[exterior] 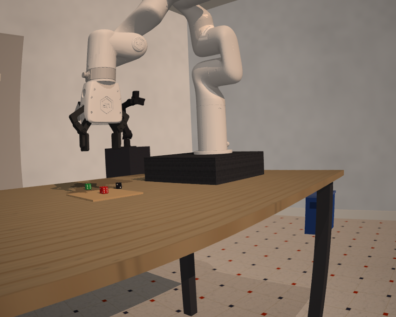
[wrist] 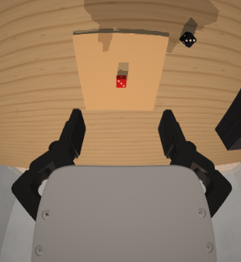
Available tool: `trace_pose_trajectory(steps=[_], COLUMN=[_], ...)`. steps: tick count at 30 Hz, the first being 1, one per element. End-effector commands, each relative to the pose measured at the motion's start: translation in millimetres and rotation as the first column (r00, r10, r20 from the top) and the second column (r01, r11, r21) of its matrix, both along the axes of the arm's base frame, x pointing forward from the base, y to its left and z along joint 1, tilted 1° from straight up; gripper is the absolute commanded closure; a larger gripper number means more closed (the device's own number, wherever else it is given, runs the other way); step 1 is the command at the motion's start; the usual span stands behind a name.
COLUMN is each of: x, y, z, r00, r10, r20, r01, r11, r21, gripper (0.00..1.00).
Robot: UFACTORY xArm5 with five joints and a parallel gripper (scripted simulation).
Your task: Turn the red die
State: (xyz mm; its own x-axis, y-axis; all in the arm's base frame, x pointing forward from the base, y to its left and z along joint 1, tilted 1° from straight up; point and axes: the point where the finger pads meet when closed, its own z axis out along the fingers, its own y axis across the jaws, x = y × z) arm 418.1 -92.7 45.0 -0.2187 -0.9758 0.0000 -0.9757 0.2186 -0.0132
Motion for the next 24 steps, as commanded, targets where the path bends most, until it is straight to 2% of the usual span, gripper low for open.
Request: trace_pose_trajectory(steps=[1,12,24], x=[1.3,1.3,0.6], y=[-0.3,-0.2,-0.2], z=[1.3,4.3,43.0], r00=[1.000,1.000,1.000], r10=[0.000,0.000,0.000], r20=[0.004,0.004,0.004], r01=[0.000,0.000,0.000], r11=[1.000,1.000,1.000], r21=[-0.001,-0.001,-0.001], gripper=[0.00,0.00,0.00])
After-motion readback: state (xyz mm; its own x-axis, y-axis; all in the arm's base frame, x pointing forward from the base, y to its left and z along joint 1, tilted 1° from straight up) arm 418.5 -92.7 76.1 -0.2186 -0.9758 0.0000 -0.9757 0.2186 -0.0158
